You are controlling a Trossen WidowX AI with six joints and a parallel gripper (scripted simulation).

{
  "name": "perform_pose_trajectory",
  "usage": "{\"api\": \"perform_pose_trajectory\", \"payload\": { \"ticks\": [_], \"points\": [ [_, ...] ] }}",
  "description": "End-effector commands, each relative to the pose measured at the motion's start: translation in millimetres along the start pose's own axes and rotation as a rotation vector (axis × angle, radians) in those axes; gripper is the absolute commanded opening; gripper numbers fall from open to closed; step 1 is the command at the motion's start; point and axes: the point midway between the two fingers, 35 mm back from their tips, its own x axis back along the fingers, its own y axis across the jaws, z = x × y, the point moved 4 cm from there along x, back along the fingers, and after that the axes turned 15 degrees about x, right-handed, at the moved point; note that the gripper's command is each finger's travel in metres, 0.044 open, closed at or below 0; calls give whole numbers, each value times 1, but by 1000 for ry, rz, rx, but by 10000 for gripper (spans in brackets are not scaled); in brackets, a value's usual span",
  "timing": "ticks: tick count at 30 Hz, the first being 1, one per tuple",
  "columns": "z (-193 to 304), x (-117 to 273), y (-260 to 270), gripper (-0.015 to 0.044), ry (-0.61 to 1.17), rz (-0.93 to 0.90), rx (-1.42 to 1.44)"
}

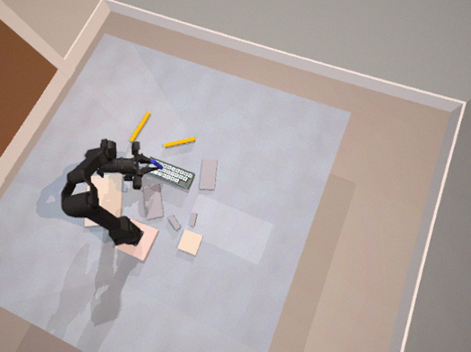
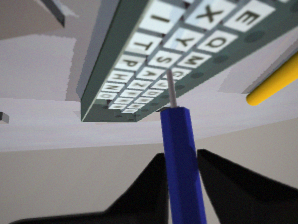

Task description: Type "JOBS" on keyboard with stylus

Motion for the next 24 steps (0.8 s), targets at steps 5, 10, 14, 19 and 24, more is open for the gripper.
{"api": "perform_pose_trajectory", "payload": {
  "ticks": [5, 10, 14, 19, 24],
  "points": [
    [-3, -3, 1, 81, 6, -3, 9],
    [-6, -4, 0, 81, 6, -3, 9],
    [-7, -5, 0, 81, 6, -3, 9],
    [-9, -6, -1, 81, 6, -3, 9],
    [-9, -6, -1, 81, 6, -3, 9]
  ]
}}
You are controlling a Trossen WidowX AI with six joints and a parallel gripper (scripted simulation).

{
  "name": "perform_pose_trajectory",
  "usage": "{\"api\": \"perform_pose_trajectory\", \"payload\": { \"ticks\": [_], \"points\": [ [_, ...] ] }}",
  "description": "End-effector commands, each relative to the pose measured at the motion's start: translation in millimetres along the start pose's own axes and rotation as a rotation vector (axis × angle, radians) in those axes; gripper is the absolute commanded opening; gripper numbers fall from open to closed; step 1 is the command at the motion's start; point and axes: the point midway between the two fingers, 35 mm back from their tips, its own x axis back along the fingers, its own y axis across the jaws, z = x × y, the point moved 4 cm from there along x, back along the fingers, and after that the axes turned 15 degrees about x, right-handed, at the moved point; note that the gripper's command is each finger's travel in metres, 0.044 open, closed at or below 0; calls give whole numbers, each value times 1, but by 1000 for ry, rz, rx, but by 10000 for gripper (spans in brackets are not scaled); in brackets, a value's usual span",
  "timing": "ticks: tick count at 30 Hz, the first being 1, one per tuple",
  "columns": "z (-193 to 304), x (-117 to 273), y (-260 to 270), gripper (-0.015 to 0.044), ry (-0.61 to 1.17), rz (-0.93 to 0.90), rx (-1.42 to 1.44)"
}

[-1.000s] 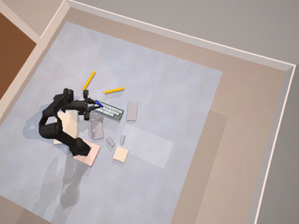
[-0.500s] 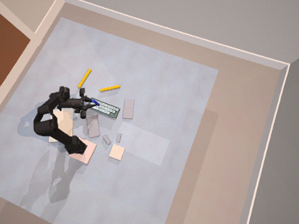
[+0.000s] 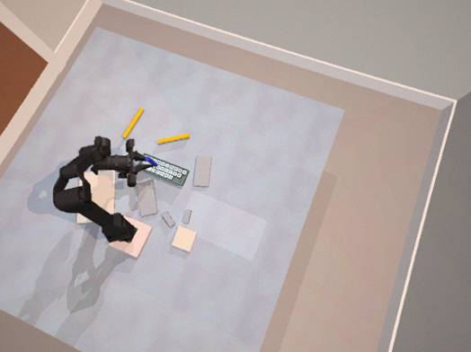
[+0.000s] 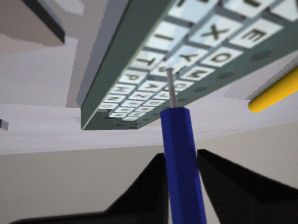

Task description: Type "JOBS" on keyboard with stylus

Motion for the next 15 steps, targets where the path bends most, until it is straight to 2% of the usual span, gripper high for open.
{"api": "perform_pose_trajectory", "payload": {
  "ticks": [1, 8, 15],
  "points": [
    [0, -1, 1, 81, 4, -2, 7],
    [2, 1, 1, 81, 4, -2, 7],
    [30, 17, 8, 81, 4, -2, 7]
  ]
}}
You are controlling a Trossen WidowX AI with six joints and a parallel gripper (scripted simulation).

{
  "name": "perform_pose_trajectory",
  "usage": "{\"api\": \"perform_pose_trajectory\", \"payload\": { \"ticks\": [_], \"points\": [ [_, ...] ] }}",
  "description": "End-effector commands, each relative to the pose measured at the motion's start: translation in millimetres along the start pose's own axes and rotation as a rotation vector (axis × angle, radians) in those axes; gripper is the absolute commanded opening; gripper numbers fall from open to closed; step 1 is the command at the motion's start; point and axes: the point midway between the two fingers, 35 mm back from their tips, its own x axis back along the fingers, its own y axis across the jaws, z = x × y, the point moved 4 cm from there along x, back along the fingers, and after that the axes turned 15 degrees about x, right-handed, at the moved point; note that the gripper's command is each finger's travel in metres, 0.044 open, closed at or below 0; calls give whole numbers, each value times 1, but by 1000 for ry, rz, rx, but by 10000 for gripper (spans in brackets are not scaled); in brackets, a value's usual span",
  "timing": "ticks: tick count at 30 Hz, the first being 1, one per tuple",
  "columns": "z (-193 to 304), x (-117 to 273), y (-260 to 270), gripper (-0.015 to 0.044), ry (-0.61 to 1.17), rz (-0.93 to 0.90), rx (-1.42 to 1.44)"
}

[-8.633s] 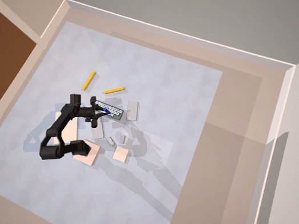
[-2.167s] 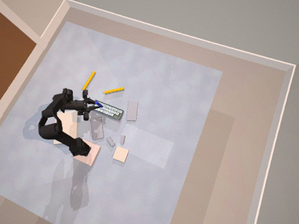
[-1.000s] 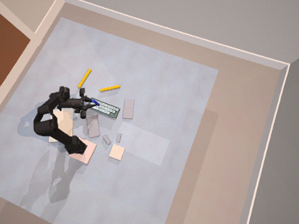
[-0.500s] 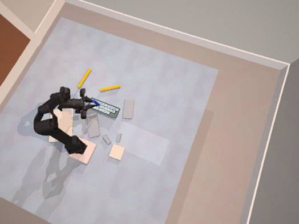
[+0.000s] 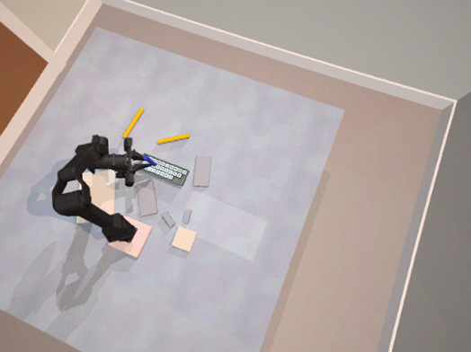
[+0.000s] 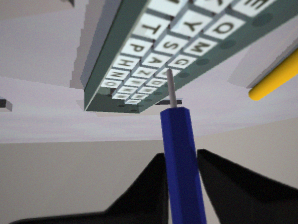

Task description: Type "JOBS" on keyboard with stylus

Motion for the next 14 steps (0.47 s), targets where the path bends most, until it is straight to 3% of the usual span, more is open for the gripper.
{"api": "perform_pose_trajectory", "payload": {
  "ticks": [1, 14],
  "points": [
    [16, 9, 3, 81, 2, 7, -16],
    [13, 7, 3, 81, 1, 5, -10]
  ]
}}
